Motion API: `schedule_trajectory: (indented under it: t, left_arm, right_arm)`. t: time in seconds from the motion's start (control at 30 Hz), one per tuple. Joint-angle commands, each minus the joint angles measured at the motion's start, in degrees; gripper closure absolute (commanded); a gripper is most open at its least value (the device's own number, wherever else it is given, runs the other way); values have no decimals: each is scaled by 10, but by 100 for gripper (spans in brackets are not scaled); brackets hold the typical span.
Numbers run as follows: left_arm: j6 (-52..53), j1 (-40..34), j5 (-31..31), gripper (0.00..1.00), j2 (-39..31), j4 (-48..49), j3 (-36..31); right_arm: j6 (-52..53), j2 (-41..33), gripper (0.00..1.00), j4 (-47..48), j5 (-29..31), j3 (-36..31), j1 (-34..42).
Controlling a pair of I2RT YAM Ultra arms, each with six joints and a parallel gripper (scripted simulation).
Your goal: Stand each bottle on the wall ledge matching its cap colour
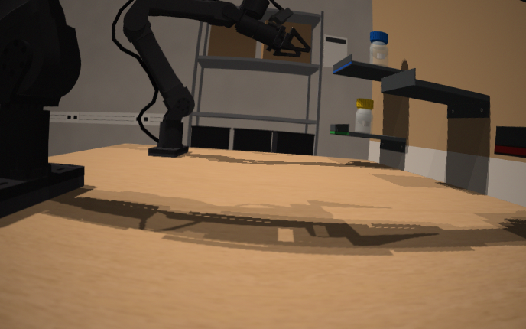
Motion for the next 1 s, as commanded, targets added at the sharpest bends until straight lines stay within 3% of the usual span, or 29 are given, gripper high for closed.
schedule_trajectory:
  t: [0.0, 0.2, 0.37, 0.97]
  left_arm:
    - [13, 30, 35, 0, -29, 92, -44]
    - [17, 75, 62, 0, -18, 169, -131]
    - [15, 92, 71, 0, -5, 194, -163]
    - [13, 93, 67, 0, -3, 191, -160]
  right_arm:
    - [4, 25, 0, 97, -6, -24, -6]
    - [-4, 70, 0, 155, 18, -59, 4]
    - [-3, 84, 0, 158, 15, -65, 7]
    - [-1, 80, 0, 161, 15, -59, 4]
